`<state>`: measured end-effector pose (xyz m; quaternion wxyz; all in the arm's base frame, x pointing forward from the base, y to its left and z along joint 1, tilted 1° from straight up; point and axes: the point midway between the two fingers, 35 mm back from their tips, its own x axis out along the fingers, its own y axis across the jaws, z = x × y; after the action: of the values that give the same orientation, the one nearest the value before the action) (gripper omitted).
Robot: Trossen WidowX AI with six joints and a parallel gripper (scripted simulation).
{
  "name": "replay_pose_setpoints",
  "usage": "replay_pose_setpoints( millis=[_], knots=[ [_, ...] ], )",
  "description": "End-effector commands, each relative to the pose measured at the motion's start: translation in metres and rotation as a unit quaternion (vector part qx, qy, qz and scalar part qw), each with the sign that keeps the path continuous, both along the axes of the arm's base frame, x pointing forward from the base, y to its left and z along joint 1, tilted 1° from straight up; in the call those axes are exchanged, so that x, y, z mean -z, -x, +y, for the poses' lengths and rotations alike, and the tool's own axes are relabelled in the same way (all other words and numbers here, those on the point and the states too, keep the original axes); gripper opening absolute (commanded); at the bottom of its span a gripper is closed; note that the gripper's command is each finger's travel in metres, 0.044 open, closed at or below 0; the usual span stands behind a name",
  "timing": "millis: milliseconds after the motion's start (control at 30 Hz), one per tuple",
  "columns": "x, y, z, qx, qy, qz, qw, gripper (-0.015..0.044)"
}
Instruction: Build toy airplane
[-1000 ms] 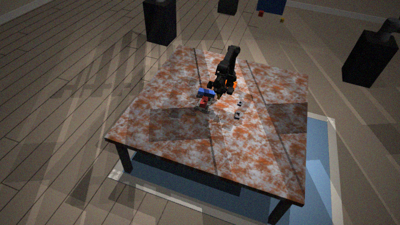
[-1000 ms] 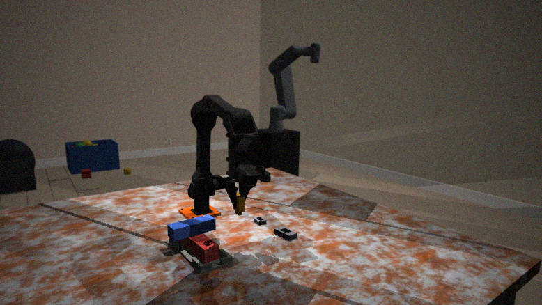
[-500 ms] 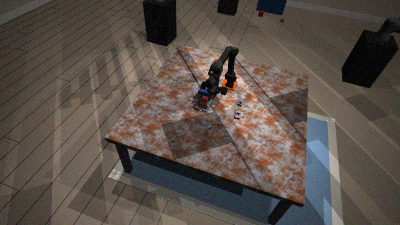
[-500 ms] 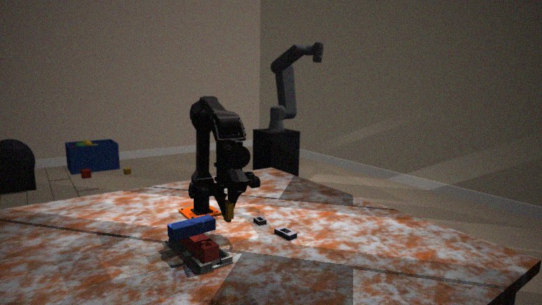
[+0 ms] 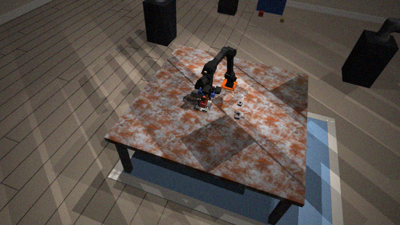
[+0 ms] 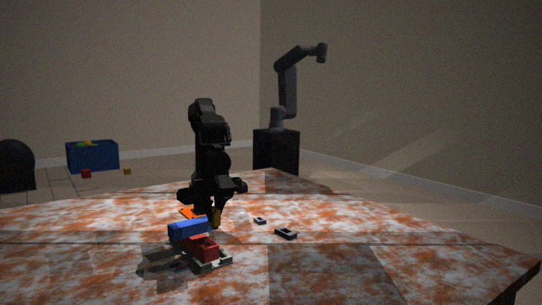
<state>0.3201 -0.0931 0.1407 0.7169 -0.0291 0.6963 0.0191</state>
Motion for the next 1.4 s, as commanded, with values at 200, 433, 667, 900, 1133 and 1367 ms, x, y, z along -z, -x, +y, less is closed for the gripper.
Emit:
replay_pose_setpoints(
  millis=[200,433,667,900,1133,1367],
  knots=[
    [0.003,-0.002,-0.024,-0.010,0.003,-0.001,1.000,0.0000],
    [0.003,-0.002,-0.024,-0.010,0.003,-0.001,1.000,0.0065],
    [0.003,-0.002,-0.024,-0.010,0.003,-0.001,1.000,0.0065],
    [0.003,-0.002,-0.024,-0.010,0.003,-0.001,1.000,0.0065],
    [0.010,-0.003,-0.025,-0.010,0.003,-0.001,1.000,0.0065],
    [0.022,-0.004,-0.025,-0.010,0.003,-0.001,1.000,0.0065]
  ],
)
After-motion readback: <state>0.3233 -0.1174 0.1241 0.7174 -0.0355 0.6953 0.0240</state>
